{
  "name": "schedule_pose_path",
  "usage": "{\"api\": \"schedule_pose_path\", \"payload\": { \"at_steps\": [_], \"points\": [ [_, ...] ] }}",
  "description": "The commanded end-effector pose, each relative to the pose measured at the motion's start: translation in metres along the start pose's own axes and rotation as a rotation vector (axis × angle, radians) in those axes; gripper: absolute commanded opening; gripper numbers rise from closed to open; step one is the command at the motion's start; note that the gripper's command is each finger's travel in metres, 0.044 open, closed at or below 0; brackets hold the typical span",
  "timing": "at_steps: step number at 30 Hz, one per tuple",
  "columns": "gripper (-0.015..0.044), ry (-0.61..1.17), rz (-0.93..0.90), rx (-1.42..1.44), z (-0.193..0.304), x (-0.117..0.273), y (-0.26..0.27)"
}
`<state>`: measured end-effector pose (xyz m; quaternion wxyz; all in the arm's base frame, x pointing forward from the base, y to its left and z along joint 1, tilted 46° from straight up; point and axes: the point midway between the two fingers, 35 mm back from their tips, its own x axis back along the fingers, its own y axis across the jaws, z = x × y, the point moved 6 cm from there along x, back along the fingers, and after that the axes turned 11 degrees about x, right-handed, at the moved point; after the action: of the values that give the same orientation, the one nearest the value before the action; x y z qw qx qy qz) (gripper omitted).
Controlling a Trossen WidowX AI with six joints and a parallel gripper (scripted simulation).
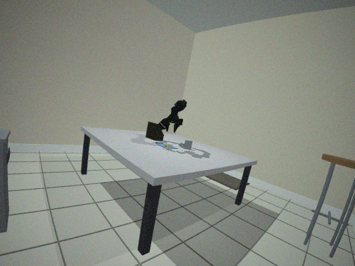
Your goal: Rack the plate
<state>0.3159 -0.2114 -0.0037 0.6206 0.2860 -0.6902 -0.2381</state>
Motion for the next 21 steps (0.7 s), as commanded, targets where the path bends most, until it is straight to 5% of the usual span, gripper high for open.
{"api": "schedule_pose_path", "payload": {
  "at_steps": [1, 21],
  "points": [
    [0.0400, 0.018, -0.024, -0.009, 0.009, -0.052, 0.005],
    [0.0400, 0.017, -0.026, -0.008, 0.011, -0.091, 0.012]
  ]
}}
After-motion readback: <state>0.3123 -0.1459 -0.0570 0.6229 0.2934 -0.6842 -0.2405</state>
